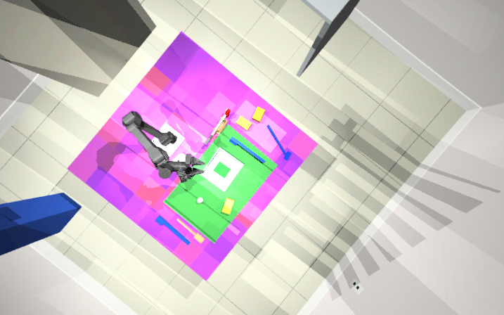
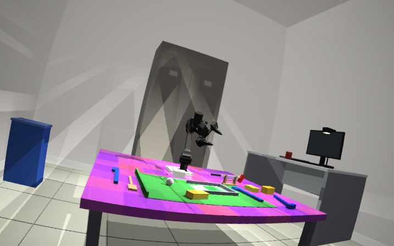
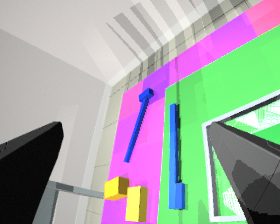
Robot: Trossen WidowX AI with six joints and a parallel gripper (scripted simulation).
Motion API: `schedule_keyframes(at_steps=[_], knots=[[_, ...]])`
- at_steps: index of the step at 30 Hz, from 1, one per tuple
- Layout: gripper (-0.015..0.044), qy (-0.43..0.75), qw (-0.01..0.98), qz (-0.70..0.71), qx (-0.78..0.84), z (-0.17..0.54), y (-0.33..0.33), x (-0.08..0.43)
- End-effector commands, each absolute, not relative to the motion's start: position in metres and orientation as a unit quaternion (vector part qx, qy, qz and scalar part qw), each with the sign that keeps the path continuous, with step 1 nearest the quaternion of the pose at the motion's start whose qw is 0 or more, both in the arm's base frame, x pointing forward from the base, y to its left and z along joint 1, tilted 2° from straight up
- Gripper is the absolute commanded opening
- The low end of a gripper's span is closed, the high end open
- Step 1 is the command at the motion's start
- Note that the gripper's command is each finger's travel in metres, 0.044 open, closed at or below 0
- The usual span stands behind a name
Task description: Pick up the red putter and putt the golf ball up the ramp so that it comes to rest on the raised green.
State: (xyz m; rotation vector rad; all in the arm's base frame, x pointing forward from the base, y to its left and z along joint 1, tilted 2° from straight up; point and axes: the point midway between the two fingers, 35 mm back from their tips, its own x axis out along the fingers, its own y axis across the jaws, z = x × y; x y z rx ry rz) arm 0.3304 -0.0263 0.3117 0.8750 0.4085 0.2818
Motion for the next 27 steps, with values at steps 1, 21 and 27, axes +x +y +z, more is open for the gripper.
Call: schedule_keyframes(at_steps=[1,21,27], knots=[[0.044,0.296,0.914,0.189,0.205,0.241,0.007,0.336],[0.044,0.383,0.773,0.45,-0.232,0.138,0.067,0.283],[0.044,0.365,0.674,0.548,-0.335,0.117,0.079,0.254]])
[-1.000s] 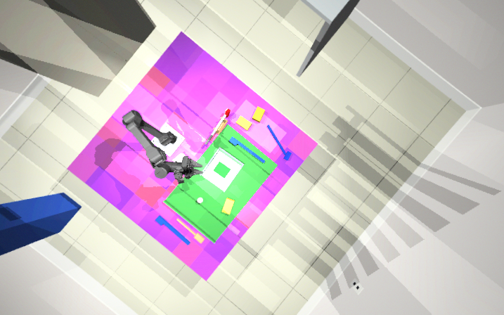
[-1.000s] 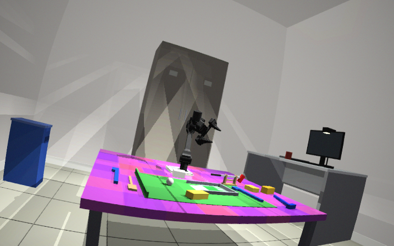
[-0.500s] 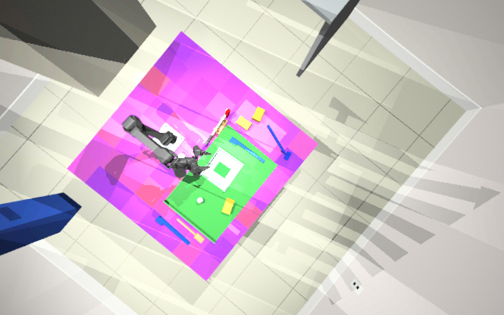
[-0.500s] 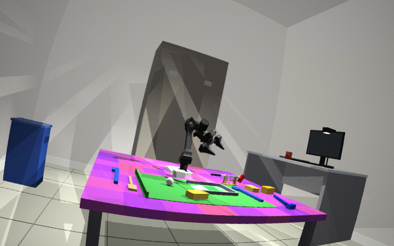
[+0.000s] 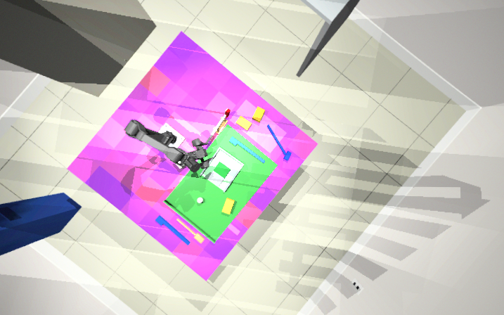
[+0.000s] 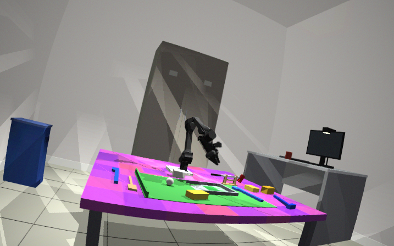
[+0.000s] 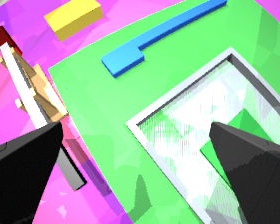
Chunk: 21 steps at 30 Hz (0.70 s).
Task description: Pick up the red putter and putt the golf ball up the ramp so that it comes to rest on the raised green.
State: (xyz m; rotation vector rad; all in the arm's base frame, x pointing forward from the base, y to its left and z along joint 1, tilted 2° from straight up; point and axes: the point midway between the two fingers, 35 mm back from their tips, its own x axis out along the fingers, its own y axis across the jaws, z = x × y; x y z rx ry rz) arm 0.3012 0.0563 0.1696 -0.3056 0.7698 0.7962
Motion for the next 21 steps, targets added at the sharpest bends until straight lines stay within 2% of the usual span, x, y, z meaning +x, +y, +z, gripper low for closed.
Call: schedule_keyframes(at_steps=[1,21], knots=[[0.044,0.361,0.658,0.562,-0.348,0.1139,0.0803,0.2479],[0.044,0.357,0.645,0.573,-0.357,0.1052,0.0852,0.2444]])
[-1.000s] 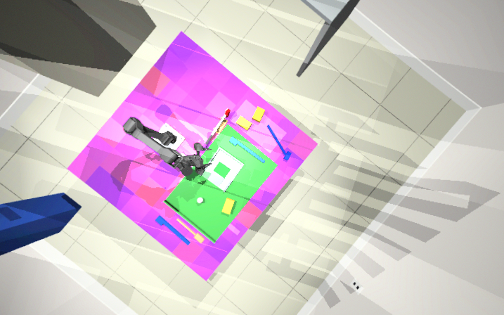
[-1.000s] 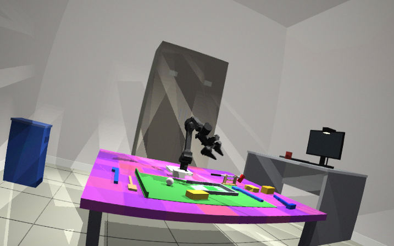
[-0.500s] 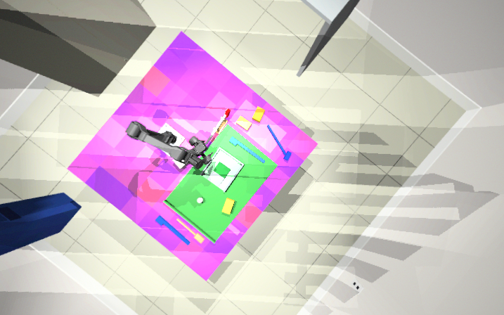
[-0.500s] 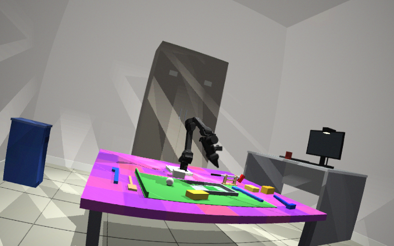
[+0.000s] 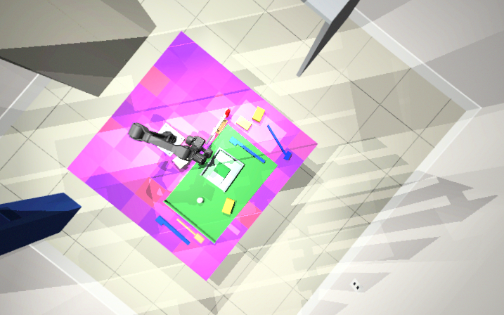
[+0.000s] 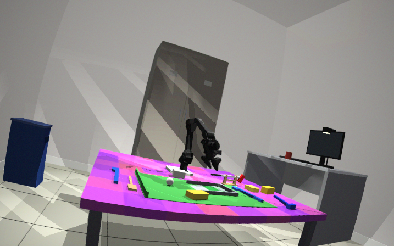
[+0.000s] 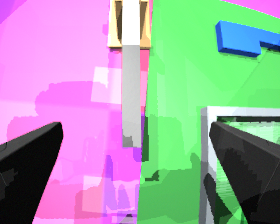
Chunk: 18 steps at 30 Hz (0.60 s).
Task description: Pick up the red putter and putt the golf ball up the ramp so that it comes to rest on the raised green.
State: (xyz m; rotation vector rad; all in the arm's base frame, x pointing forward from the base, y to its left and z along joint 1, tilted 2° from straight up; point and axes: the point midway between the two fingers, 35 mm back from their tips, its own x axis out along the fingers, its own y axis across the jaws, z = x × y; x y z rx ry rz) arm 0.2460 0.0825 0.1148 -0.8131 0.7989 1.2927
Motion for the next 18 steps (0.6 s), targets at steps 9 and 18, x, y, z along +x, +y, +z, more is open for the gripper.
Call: schedule_keyframes(at_steps=[9,18], knots=[[0.044,0.356,0.646,0.573,-0.357,0.092,0.094,0.246],[0.044,0.356,0.646,0.573,-0.357,0.071,0.105,0.248]])
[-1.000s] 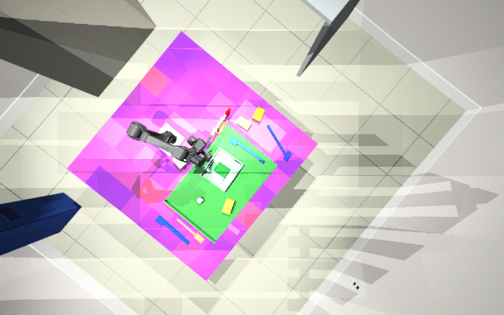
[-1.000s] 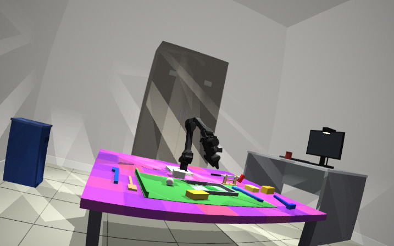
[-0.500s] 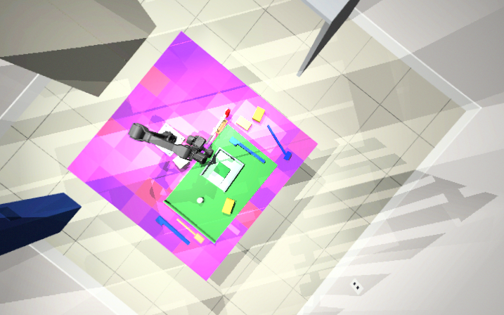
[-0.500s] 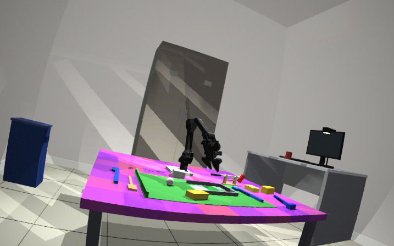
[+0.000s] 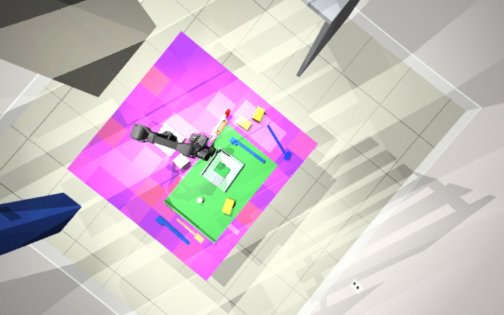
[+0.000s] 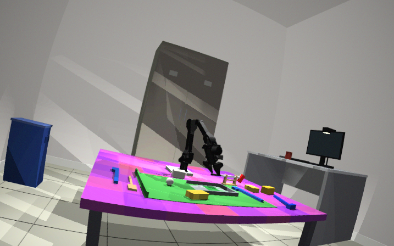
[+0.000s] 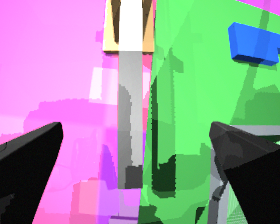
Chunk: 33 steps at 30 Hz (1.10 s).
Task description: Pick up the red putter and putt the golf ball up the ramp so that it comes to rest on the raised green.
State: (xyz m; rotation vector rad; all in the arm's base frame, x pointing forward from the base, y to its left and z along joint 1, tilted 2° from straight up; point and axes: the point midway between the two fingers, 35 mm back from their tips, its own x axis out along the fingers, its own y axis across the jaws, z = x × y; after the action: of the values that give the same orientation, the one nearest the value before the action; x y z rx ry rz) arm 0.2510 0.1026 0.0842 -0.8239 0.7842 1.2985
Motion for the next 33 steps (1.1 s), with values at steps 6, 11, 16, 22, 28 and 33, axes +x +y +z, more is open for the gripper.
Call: schedule_keyframes(at_steps=[6,11,16,22,28,33], knots=[[0.044,0.356,0.646,0.573,-0.357,0.071,0.105,0.248],[0.044,0.356,0.646,0.573,-0.357,0.067,0.108,0.248],[0.044,0.356,0.646,0.574,-0.357,0.06,0.112,0.249],[0.044,0.356,0.646,0.574,-0.356,0.052,0.116,0.25],[0.044,0.356,0.646,0.574,-0.356,0.051,0.117,0.25],[0.044,0.356,0.646,0.574,-0.356,0.051,0.117,0.25]])
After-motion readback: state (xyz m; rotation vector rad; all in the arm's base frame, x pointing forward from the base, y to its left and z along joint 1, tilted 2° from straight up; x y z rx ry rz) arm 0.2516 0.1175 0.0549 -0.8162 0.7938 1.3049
